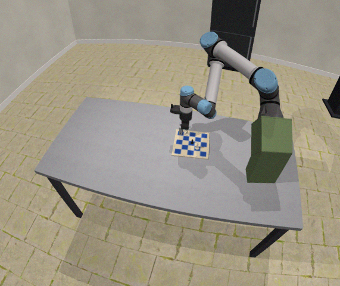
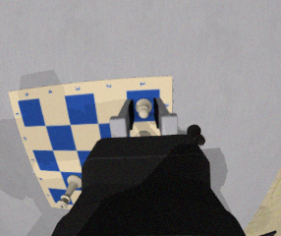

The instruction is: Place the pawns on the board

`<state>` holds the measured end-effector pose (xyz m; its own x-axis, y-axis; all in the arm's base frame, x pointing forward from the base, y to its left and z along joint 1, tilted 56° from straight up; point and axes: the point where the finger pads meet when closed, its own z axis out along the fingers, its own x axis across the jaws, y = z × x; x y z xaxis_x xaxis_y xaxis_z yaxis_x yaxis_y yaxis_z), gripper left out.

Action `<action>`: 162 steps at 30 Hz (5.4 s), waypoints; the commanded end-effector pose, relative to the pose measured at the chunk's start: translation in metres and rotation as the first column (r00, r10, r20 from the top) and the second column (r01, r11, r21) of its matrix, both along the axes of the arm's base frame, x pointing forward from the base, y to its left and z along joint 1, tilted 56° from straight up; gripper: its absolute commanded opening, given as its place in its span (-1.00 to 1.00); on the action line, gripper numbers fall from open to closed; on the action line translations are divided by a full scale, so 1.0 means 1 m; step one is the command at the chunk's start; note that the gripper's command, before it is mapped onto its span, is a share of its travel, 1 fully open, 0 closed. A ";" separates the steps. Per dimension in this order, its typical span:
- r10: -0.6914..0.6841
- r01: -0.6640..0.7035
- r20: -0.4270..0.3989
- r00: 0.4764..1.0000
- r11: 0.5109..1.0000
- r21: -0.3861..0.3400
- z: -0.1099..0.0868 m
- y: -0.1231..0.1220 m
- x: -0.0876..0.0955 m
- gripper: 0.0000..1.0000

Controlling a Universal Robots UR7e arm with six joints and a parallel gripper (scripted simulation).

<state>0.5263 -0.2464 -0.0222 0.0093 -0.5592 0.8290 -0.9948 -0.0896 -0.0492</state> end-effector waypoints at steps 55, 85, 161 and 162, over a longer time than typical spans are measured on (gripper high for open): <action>0.001 -0.001 0.001 1.000 1.000 0.000 0.051 0.075 -0.009 1.00; -0.045 0.044 0.068 0.997 0.999 0.009 0.094 0.027 -0.045 0.36; -0.045 0.044 0.068 0.997 0.999 0.010 0.068 -0.013 -0.040 0.36; -0.045 0.044 0.068 0.997 0.999 0.010 0.067 -0.014 -0.040 0.36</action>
<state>0.4855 -0.2573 0.0469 -0.0717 -0.5649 0.8221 -0.9923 -0.0434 -0.1164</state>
